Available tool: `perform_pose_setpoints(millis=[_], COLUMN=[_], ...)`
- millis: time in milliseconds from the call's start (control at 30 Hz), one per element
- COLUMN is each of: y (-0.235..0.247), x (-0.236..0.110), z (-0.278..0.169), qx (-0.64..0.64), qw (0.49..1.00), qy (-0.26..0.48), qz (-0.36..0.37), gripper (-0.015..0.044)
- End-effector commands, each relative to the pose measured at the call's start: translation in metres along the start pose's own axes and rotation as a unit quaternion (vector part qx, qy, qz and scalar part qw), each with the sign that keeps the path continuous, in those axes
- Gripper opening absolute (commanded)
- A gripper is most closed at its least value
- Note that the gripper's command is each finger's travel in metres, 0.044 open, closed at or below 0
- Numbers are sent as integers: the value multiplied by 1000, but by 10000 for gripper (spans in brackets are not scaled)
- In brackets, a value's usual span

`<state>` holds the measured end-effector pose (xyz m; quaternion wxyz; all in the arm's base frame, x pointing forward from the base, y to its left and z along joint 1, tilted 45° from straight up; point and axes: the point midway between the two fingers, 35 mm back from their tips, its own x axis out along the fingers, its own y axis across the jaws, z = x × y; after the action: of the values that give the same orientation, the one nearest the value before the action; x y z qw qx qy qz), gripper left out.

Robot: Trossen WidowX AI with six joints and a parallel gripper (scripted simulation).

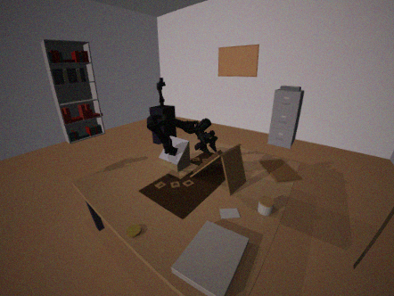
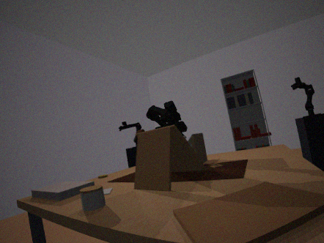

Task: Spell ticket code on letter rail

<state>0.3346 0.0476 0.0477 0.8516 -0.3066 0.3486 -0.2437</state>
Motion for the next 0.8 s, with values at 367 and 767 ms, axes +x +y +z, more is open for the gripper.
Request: perform_pose_setpoints(millis=[367, 767], y=[-1, -1], x=[-9, -10], z=[1, 1], qx=[2, 0], qw=[1000, 1000], qy=[0, 0], qz=[-2, 0], gripper=[295, 138])
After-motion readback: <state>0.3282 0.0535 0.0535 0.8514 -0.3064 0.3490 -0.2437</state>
